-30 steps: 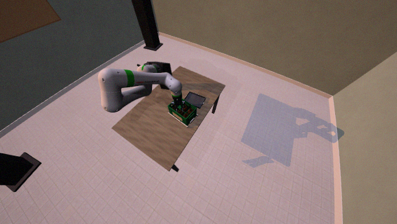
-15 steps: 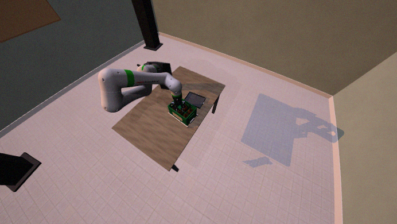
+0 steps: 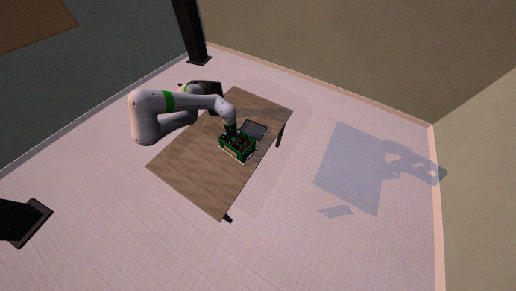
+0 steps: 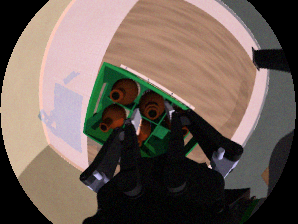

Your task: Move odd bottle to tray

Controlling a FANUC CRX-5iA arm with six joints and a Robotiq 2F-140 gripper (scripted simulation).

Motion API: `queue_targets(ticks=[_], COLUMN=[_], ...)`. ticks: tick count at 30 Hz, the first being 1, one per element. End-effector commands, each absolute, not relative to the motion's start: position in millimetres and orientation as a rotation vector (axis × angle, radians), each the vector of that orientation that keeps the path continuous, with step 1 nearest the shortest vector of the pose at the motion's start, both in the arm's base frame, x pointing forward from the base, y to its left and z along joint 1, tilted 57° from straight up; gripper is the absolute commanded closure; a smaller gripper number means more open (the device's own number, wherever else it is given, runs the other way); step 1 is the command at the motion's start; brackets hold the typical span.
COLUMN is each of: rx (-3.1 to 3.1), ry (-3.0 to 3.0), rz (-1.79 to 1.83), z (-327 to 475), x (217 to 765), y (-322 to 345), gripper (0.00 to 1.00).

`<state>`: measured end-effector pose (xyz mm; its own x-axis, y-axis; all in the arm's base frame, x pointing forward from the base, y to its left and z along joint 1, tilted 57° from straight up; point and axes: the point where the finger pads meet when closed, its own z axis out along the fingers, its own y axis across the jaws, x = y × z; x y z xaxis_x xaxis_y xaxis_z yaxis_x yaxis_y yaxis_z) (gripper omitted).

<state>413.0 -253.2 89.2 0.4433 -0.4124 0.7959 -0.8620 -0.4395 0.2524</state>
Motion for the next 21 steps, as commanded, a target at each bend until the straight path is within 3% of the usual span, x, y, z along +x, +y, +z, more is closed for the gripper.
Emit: queue_targets(ticks=[1,4,5,21], rx=[2.034,2.034,2.034,2.034], ry=[-1.064,-1.064,-1.064,-1.064], rz=[0.872,0.872,0.872,0.872], z=[89.5,89.5,89.5,89.5], x=[413.4,413.4,413.4,413.4], y=[-252.7,-252.7,-252.7,-252.7], gripper=[0.56,0.56,0.9,0.9])
